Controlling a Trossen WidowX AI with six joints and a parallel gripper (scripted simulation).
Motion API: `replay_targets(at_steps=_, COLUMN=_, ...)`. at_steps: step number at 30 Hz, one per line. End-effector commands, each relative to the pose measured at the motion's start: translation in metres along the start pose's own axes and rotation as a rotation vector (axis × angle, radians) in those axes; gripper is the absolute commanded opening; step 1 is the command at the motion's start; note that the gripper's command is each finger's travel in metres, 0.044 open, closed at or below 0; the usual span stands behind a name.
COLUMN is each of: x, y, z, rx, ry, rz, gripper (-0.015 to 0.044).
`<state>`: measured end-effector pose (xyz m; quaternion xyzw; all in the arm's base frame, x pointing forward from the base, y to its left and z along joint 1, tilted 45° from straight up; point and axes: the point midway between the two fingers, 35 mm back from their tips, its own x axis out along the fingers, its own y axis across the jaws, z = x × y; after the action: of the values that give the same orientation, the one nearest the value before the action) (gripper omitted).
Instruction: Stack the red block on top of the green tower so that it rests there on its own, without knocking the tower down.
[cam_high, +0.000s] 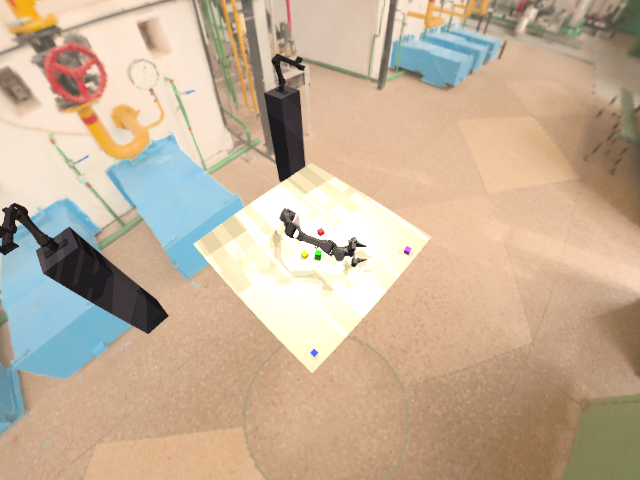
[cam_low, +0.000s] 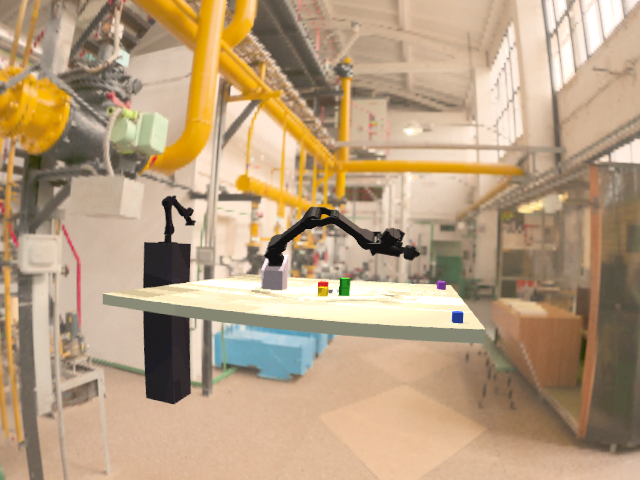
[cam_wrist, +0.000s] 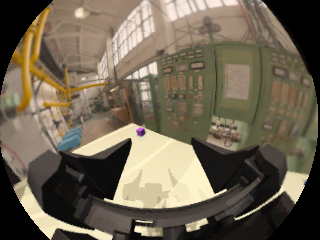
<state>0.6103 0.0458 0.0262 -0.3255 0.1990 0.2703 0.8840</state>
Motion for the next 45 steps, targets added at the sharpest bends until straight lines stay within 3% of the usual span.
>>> replay_targets(at_steps=1, x=0.001, y=0.046, z=-0.011, rx=0.185, ry=0.135, rz=0.070, gripper=0.0440)
replay_targets(at_steps=13, x=-0.041, y=0.193, z=-0.052, rx=0.634, ry=0.673, rz=0.108, gripper=0.0440)
replay_targets(at_steps=26, x=-0.159, y=0.278, z=-0.100, rx=0.777, ry=1.196, rz=-0.277, gripper=0.0440)
replay_targets(at_steps=36, x=-0.250, y=0.288, z=-0.117, rx=0.672, ry=1.314, rz=-0.697, gripper=0.0440)
replay_targets(at_steps=45, x=-0.253, y=0.287, z=-0.126, rx=0.663, ry=1.312, rz=-0.720, gripper=0.0440)
